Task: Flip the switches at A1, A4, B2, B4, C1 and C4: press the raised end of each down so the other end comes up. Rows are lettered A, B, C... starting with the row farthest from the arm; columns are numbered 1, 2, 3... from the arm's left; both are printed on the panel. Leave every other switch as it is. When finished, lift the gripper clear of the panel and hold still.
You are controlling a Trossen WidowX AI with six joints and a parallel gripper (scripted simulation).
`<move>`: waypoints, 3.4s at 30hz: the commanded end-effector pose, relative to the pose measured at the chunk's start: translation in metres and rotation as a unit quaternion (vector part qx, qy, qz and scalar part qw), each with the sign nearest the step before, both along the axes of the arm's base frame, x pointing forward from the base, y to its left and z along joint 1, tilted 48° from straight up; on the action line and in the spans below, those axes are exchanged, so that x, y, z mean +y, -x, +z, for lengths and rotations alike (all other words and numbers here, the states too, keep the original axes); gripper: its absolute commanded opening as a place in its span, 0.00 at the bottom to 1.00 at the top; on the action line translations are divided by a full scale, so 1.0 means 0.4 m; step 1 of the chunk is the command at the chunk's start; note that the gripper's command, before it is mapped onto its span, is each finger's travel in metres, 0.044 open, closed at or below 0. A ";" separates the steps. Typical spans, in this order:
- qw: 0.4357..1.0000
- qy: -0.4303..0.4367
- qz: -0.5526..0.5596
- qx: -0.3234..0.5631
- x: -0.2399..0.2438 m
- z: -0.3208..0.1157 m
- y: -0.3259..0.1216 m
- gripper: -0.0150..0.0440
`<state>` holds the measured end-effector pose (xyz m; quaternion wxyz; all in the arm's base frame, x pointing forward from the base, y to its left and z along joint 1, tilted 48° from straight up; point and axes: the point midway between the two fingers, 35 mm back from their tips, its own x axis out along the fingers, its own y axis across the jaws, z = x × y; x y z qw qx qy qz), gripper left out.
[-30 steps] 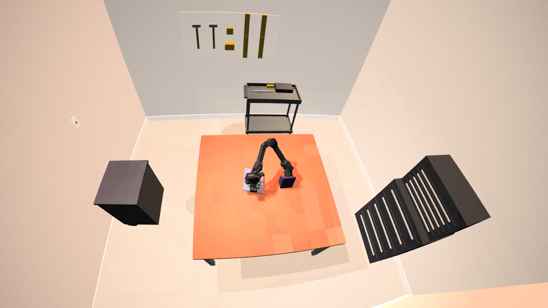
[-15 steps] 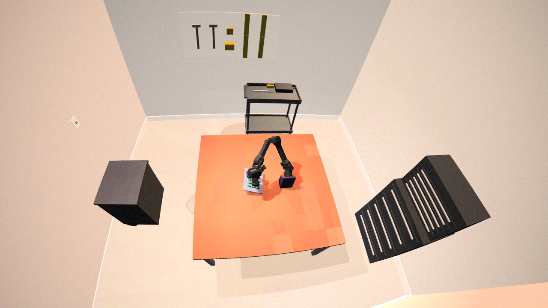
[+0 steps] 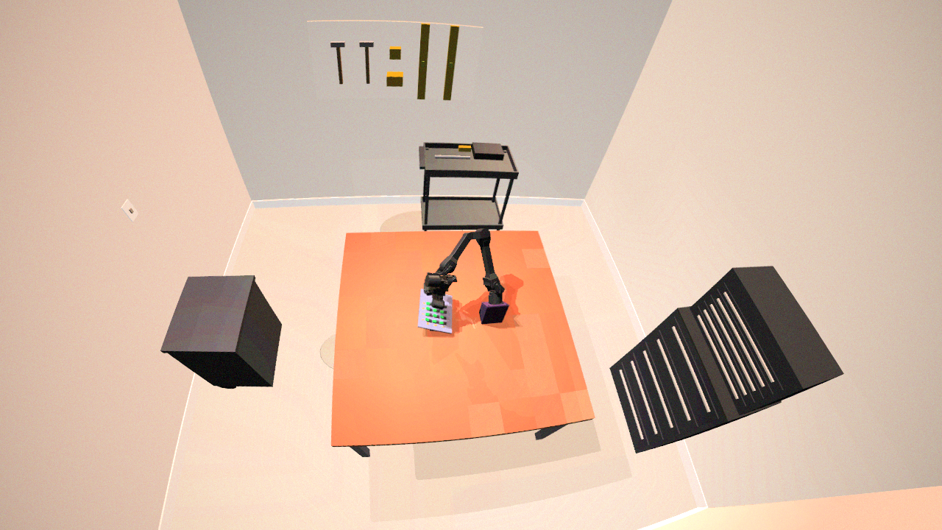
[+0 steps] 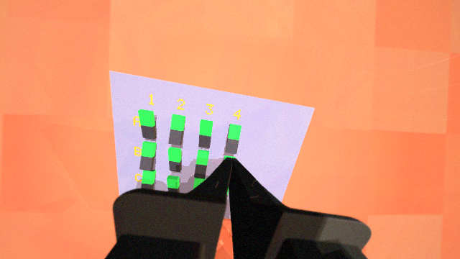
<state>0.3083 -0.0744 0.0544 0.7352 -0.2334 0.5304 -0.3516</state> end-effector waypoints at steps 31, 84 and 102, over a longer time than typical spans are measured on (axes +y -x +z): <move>1.000 0.006 0.002 0.003 -0.081 -0.058 -0.003 0.25; 1.000 0.006 0.002 0.003 -0.092 -0.067 -0.006 0.25; 1.000 -0.001 -0.008 0.012 0.113 -0.066 0.019 0.25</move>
